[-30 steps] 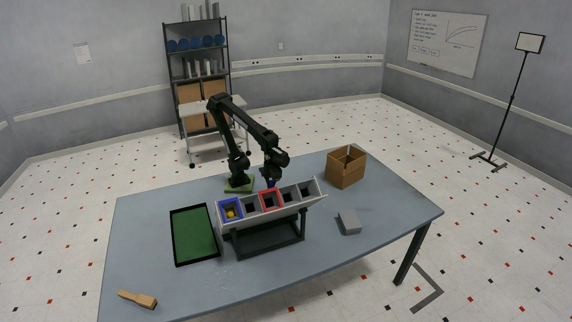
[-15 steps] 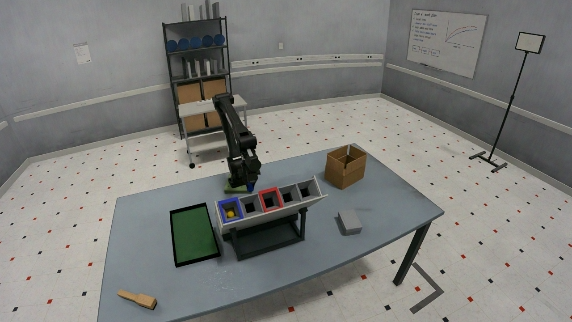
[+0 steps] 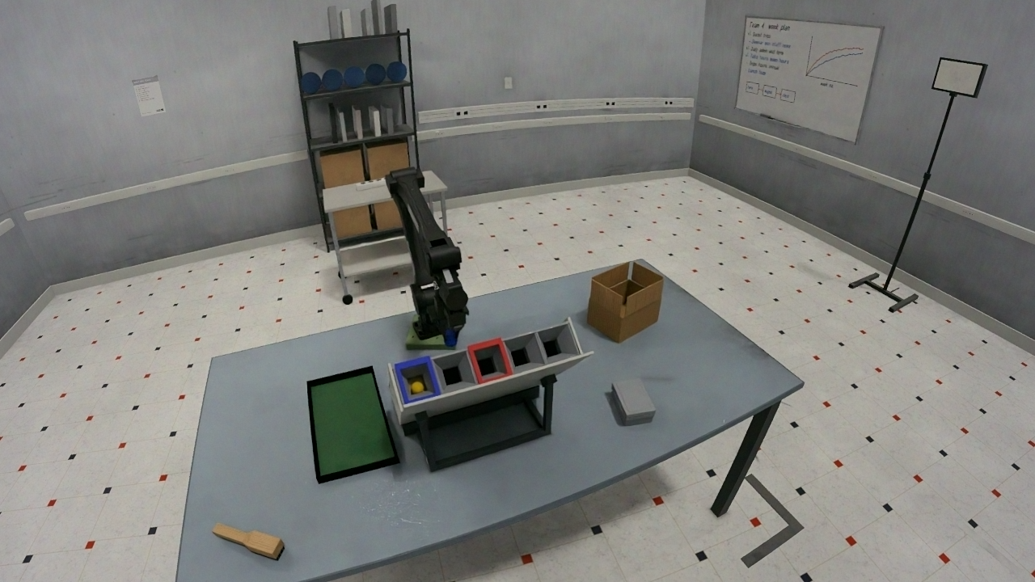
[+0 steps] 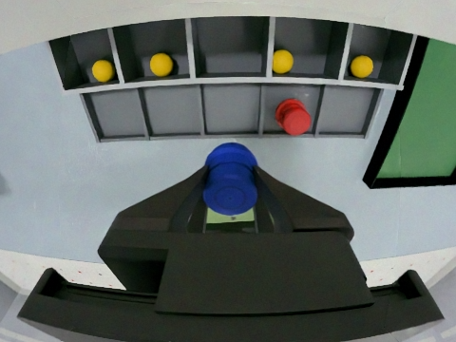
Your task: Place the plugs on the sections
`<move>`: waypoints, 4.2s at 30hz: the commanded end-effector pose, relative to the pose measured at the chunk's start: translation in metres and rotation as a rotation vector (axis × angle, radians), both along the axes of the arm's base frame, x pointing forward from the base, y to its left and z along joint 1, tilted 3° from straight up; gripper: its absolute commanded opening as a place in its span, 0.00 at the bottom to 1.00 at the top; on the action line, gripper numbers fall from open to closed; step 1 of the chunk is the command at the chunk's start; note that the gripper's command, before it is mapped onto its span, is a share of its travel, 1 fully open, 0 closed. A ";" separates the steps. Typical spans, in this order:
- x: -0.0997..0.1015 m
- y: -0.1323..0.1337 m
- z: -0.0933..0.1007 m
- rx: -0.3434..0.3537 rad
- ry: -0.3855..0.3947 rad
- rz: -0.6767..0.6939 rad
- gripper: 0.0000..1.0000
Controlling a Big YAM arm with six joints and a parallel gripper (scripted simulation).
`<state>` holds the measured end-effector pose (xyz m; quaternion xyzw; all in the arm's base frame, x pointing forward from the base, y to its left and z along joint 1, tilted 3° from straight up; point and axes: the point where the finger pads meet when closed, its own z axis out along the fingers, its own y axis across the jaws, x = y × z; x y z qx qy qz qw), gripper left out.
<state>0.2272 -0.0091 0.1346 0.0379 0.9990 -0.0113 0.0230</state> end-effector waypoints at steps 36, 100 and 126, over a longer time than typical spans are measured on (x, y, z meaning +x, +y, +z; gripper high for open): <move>0.006 -0.003 -0.101 0.003 -0.008 0.020 0.00; 0.006 -0.004 -0.116 0.001 -0.016 0.019 0.59; 0.002 -0.002 -0.048 0.002 -0.011 0.020 0.59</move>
